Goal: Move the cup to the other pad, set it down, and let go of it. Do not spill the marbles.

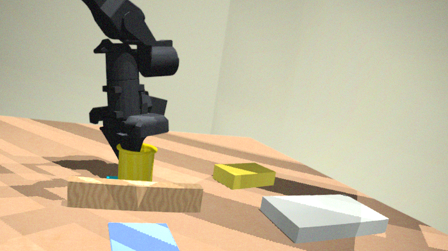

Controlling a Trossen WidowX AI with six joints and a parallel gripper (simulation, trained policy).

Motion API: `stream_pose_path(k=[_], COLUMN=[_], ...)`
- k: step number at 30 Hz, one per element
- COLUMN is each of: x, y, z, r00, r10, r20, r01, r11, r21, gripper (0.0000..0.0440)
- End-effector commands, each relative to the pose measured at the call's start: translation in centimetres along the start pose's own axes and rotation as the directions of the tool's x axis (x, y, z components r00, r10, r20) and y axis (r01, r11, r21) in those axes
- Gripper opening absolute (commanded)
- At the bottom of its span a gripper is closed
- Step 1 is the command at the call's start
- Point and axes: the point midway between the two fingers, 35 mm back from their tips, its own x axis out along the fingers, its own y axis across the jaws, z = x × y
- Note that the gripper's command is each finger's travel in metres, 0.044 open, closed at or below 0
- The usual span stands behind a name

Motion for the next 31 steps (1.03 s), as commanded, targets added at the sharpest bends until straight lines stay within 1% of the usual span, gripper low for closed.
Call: stream_pose_path(k=[1, 2, 9, 20, 22, 29, 30, 31], x=[-1.1, -1.2, -2.9, -6.5, -7.2, -9.5, -9.8, -10.1], y=[0.0, 0.0, 0.1, -0.2, -0.3, -1.3, -1.4, -1.5], z=[0.5, 0.6, 0.1, 0.1, 0.2, 0.7, 0.8, 0.9], r00=[0.999, 0.999, 0.996, 0.986, 0.983, 0.975, 0.973, 0.972], r10=[0.012, 0.014, 0.042, 0.066, 0.065, 0.06, 0.059, 0.059], r20=[0.044, 0.052, 0.081, 0.153, 0.169, 0.215, 0.222, 0.227], r01=[-0.013, -0.015, -0.044, -0.076, -0.078, -0.085, -0.086, -0.087], r11=[1.0, 1.0, 0.999, 0.995, 0.995, 0.991, 0.99, 0.99], r21=[0.013, 0.014, 0.027, 0.063, 0.069, 0.106, 0.111, 0.116], gripper=[0.0157, 0.0156, 0.018, 0.0235, 0.026, 0.0426, 0.044, 0.044])
